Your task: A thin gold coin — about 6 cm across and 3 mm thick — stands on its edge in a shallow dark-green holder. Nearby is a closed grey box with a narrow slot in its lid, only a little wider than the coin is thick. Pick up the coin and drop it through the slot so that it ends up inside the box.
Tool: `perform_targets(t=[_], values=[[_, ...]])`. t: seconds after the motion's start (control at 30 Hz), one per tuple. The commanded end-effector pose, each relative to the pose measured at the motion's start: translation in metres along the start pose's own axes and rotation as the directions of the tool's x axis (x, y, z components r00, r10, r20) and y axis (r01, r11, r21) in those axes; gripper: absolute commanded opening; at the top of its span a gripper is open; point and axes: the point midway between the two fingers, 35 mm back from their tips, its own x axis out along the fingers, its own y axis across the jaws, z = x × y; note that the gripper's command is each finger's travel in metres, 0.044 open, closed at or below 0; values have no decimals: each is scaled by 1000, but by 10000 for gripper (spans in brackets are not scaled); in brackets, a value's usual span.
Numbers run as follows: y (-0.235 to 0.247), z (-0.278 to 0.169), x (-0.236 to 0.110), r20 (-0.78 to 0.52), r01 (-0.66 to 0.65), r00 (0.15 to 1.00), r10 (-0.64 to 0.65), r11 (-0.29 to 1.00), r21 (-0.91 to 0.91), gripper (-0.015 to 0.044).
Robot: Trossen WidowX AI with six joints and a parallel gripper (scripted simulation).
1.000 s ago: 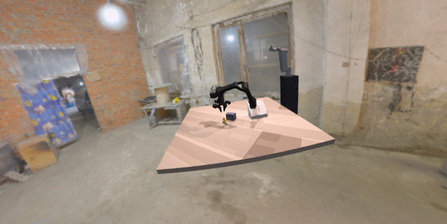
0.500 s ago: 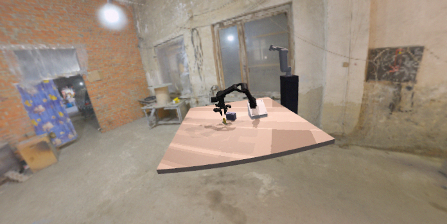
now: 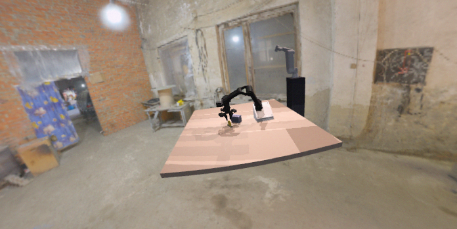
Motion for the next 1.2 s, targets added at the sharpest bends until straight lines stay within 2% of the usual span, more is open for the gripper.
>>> perform_targets(t=[0.0, 1.03, 1.17], values=[[-1, 0, 8, -6, 2, 1000, -2, 1000, 6, 161], [-3, -2, 56, -10, 0, 1000, 0, 1000, 7, 161], [-3, -2, 56, -10, 0, 1000, 0, 1000, 7, 56]])
